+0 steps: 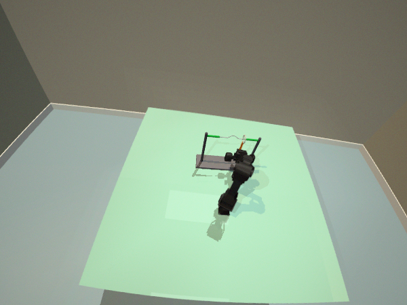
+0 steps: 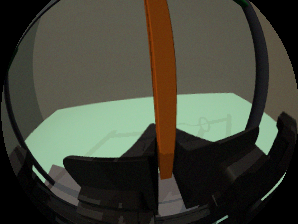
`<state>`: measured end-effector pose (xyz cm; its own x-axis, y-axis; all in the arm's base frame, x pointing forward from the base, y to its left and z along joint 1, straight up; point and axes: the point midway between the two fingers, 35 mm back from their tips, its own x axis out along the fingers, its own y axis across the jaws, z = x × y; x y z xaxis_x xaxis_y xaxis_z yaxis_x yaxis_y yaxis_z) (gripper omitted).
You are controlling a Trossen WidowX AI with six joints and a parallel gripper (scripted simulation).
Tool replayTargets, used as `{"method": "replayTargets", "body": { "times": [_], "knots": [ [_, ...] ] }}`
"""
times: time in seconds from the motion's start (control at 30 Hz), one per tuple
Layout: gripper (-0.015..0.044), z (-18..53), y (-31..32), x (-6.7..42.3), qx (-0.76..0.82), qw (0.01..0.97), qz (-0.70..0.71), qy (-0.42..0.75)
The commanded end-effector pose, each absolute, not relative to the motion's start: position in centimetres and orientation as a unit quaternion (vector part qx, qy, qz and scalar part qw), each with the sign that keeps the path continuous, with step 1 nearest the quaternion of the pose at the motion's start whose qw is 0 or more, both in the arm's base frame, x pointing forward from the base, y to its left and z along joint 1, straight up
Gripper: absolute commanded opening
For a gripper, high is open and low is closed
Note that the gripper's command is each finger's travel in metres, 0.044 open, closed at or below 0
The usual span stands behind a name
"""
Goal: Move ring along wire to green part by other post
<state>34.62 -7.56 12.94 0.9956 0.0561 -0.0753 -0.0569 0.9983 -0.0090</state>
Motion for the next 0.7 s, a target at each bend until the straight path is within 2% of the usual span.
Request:
{"method": "replayTargets", "body": {
  "times": [0.0,0.67],
  "knots": [
    [-0.015,13.2,-7.1,34.5,-0.004,0.999,0.026,0.034],
    [-0.015,13.2,-4.9,33.7,0.024,0.998,0.01,0.065]
  ]
}}
